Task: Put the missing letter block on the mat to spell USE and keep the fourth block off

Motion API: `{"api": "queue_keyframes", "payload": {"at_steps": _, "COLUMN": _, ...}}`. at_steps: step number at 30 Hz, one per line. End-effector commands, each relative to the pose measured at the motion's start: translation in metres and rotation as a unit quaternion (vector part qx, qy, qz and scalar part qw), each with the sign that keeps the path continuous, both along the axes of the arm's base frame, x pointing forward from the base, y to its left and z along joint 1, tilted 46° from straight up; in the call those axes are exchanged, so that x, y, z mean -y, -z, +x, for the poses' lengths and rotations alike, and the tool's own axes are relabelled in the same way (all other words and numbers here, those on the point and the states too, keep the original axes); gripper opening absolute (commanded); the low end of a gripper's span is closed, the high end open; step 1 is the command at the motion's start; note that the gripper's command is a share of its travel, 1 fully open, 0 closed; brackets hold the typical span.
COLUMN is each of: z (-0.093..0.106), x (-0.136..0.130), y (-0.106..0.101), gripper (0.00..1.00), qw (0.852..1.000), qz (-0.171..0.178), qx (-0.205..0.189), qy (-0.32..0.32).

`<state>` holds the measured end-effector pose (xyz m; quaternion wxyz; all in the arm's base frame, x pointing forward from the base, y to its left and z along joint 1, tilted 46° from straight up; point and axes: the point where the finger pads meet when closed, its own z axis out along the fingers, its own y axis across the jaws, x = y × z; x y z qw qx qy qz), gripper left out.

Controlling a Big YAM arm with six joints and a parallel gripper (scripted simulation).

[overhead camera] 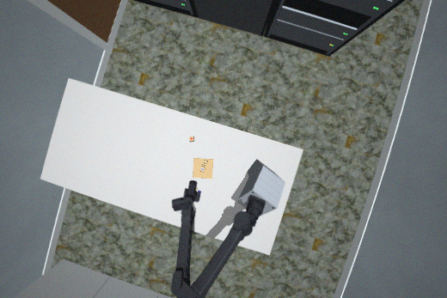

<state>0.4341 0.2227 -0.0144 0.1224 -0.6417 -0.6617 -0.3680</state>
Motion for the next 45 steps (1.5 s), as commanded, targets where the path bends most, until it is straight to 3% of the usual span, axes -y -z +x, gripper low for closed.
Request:
{"api": "queue_keyframes", "payload": {"at_steps": 1, "z": 0.002, "x": -0.004, "y": 0.004, "gripper": 0.64, "qw": 1.000, "qz": 0.000, "qx": -0.002, "qy": 0.002}}
{"api": "queue_keyframes", "payload": {"at_steps": 16, "z": 0.003, "x": -0.009, "y": 0.006, "gripper": 0.64, "qw": 1.000, "qz": 0.001, "qx": 0.000, "qy": 0.001}}
{"api": "queue_keyframes", "payload": {"at_steps": 30, "z": 0.011, "x": -0.027, "y": 0.026, "gripper": 0.64, "qw": 1.000, "qz": 0.001, "qx": -0.001, "qy": 0.001}}
{"api": "queue_keyframes", "payload": {"at_steps": 34, "z": 0.017, "x": -0.019, "y": 0.028, "gripper": 0.64, "qw": 1.000, "qz": 0.001, "qx": -0.001, "qy": 0.011}}
{"api": "queue_keyframes", "payload": {"at_steps": 45, "z": 0.011, "x": -0.026, "y": 0.031, "gripper": 0.64, "qw": 1.000, "qz": 0.000, "qx": -0.005, "qy": 0.004}}
